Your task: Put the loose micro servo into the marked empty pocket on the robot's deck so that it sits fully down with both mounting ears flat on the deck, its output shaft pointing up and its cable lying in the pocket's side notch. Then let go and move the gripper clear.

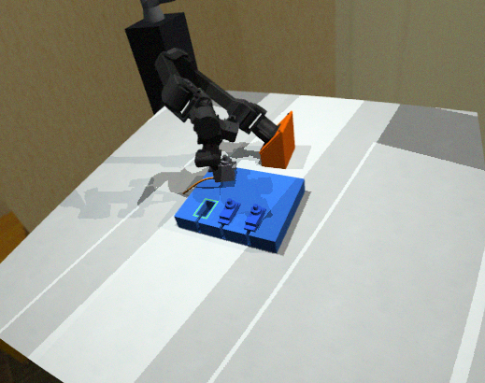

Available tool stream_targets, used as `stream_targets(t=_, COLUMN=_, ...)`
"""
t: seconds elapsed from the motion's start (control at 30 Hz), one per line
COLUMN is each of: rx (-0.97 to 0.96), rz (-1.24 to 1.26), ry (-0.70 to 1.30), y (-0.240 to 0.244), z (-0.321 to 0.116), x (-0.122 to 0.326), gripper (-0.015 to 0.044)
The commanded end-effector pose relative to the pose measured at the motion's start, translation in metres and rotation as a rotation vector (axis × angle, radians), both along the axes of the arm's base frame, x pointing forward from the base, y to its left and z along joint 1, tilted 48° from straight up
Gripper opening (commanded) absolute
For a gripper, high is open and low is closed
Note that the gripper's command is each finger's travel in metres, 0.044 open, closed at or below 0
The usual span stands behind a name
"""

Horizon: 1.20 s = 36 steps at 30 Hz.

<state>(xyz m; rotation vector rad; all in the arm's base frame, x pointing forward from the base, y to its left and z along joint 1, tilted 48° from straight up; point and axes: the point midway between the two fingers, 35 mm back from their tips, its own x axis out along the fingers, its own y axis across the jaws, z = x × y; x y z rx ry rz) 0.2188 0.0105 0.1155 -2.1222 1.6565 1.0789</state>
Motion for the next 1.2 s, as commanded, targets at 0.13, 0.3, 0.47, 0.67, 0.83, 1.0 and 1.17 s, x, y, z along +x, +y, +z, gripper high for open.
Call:
stream_targets(t=0.13, rx=-0.021, rz=0.173, ry=0.178, y=0.0003, z=0.0018, x=0.0004, gripper=0.0000)
stream_targets(t=0.3, rx=-0.037, rz=0.289, ry=0.304, y=0.0003, z=0.0018, x=0.0004, gripper=0.0000)
stream_targets(t=0.47, rx=-0.052, rz=0.405, ry=0.431, y=0.0003, z=0.0018, x=0.0004, gripper=0.0000)
stream_targets(t=0.67, rx=-0.070, rz=0.543, ry=0.582, y=0.0003, z=0.0018, x=0.0003, gripper=0.0000)
stream_targets(t=0.83, rx=-0.085, rz=0.659, ry=0.709, y=0.0003, z=0.0018, x=0.0003, gripper=0.0000)
stream_targets(t=1.0, rx=-0.100, rz=0.770, ry=0.831, y=0.0003, z=0.0018, x=0.0003, gripper=0.0000)
stream_targets(t=1.17, rx=-0.102, rz=0.786, ry=0.848, y=0.0003, z=0.0019, x=0.0010, gripper=0.0000)
